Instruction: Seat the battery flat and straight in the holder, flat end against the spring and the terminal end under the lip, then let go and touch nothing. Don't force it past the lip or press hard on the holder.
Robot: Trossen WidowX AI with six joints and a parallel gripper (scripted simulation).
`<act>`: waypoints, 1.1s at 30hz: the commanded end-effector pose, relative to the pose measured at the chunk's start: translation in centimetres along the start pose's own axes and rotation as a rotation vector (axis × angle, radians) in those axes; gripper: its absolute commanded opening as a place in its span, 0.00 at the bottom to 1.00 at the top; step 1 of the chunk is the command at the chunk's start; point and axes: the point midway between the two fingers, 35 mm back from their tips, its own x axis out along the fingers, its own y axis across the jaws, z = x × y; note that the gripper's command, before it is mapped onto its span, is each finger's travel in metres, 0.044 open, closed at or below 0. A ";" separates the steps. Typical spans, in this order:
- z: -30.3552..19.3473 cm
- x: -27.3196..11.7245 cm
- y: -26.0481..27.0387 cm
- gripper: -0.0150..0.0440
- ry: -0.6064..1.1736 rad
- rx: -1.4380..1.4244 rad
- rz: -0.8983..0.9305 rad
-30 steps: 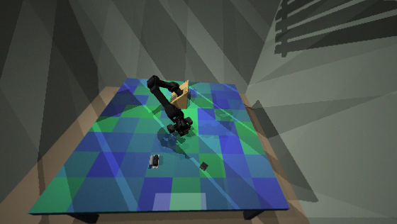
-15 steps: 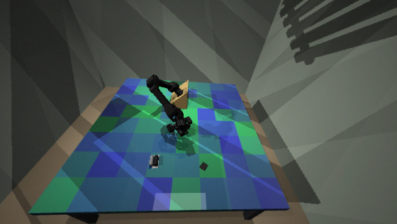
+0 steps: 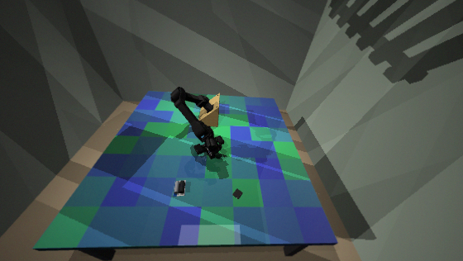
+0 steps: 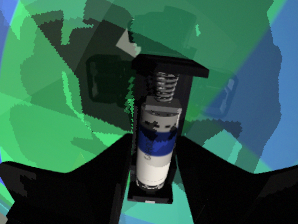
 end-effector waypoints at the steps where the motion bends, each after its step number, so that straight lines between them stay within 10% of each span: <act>1: -0.1 -0.3 0.0 0.55 0.000 -0.001 0.000; 11: -0.2 -1.5 0.1 0.55 0.000 0.000 0.001; 21: -0.9 -8.7 0.9 0.99 -0.002 -0.001 0.005; 33: -0.7 -8.7 1.1 1.00 -0.002 -0.001 0.005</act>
